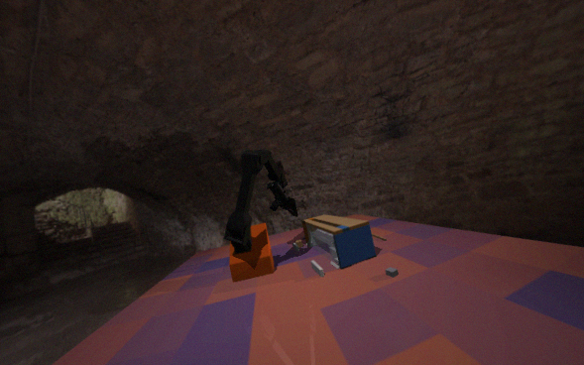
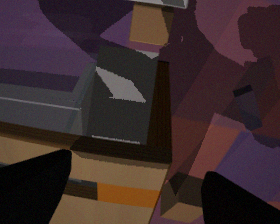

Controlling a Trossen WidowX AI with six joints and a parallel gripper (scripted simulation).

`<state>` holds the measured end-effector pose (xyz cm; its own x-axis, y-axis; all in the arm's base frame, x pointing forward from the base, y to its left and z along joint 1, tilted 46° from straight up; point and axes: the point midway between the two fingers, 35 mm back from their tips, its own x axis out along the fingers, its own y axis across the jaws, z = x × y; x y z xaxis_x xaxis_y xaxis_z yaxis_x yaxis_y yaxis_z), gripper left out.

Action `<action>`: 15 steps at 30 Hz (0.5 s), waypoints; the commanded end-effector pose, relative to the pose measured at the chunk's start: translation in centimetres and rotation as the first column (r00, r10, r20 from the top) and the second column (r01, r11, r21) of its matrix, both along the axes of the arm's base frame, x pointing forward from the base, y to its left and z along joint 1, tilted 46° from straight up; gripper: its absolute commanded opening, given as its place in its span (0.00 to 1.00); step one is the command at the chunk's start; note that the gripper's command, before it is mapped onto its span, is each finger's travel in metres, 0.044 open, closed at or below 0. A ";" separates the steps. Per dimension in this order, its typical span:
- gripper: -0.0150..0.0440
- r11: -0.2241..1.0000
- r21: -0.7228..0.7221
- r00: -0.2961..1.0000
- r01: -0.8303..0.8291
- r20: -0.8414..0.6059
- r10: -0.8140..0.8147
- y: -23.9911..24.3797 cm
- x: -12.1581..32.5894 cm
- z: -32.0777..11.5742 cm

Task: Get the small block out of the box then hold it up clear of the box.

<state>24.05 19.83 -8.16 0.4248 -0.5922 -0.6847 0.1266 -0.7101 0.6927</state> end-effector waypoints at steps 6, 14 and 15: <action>0.74 1.000 -0.016 1.000 -0.007 -0.005 0.007 -6.5 0.6 -6.5; 0.74 1.000 -0.016 1.000 -0.007 -0.005 0.007 -7.0 0.6 -6.9; 0.74 1.000 -0.016 1.000 -0.007 -0.005 0.007 -7.1 0.6 -7.1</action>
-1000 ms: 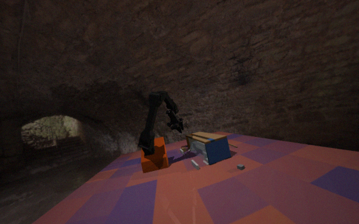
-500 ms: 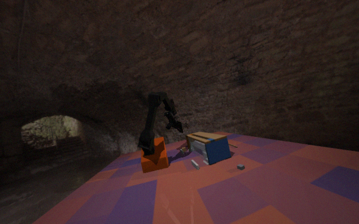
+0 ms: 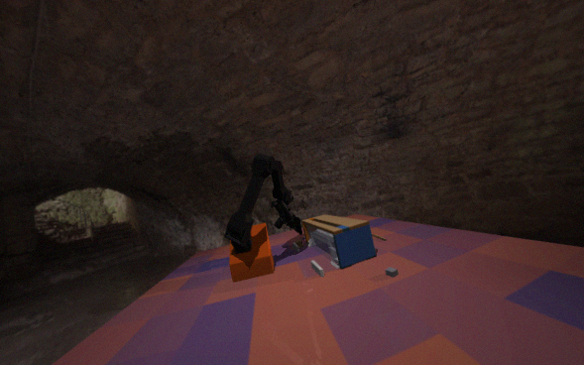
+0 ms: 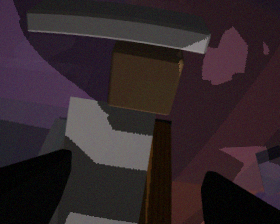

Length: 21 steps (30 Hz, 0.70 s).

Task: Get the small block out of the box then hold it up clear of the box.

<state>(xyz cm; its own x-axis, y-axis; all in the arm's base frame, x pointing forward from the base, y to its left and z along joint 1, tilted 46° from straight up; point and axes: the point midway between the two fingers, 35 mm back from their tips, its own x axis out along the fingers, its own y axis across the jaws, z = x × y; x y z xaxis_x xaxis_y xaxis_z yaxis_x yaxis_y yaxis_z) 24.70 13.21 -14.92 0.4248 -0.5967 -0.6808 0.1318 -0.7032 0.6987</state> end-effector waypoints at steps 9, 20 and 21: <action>0.74 1.000 -0.007 1.000 -0.003 -0.002 0.003 -1.5 0.0 -1.4; 0.74 1.000 -0.008 1.000 -0.003 -0.001 0.003 -2.8 0.0 -2.6; 0.74 1.000 -0.008 1.000 -0.003 -0.001 0.003 -2.9 0.0 -2.7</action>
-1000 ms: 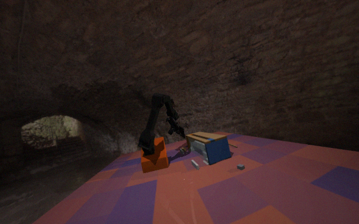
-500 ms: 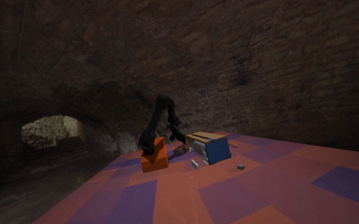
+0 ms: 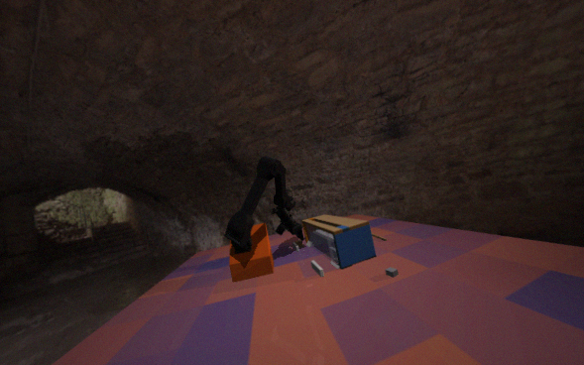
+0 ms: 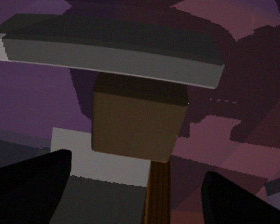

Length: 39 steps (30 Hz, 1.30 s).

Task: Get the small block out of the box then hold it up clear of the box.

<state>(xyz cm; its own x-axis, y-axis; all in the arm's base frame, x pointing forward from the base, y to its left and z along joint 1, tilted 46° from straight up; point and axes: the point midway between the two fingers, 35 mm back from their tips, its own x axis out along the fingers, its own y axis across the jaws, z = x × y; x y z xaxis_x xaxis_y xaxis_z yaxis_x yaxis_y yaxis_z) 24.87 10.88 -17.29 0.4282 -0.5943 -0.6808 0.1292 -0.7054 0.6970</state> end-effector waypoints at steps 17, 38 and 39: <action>0.65 1.000 -0.014 1.000 -0.002 -0.005 0.002 -2.3 -0.4 -1.6; 0.25 1.000 0.002 1.000 -0.004 -0.002 0.004 1.4 -0.3 1.4; 0.25 1.000 0.000 1.000 -0.002 -0.003 0.002 1.7 -0.3 1.8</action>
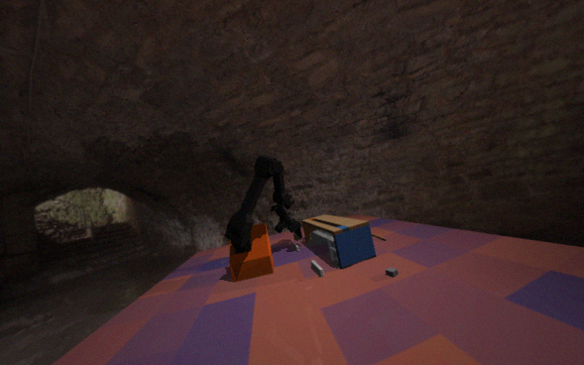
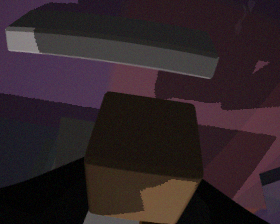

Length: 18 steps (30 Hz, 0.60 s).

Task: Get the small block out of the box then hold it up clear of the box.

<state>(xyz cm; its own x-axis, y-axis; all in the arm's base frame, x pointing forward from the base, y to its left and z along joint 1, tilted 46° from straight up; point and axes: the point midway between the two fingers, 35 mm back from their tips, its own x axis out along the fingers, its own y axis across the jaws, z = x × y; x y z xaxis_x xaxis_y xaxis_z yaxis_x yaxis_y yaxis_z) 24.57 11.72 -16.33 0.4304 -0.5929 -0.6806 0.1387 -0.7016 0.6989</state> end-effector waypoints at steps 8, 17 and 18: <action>0.25 1.000 0.000 1.000 -0.018 -0.023 0.018 2.0 -0.3 2.7; 0.25 0.992 0.012 0.986 -0.125 -0.105 0.125 3.4 -0.9 6.0; 0.25 0.991 0.014 0.984 -0.137 -0.114 0.137 3.5 -1.0 6.4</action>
<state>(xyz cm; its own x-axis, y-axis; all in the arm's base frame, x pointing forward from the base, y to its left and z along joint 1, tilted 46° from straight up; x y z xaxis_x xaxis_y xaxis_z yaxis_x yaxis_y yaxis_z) 24.01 15.13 -10.79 0.4330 -0.5396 -0.7221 0.2684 -0.6876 0.6747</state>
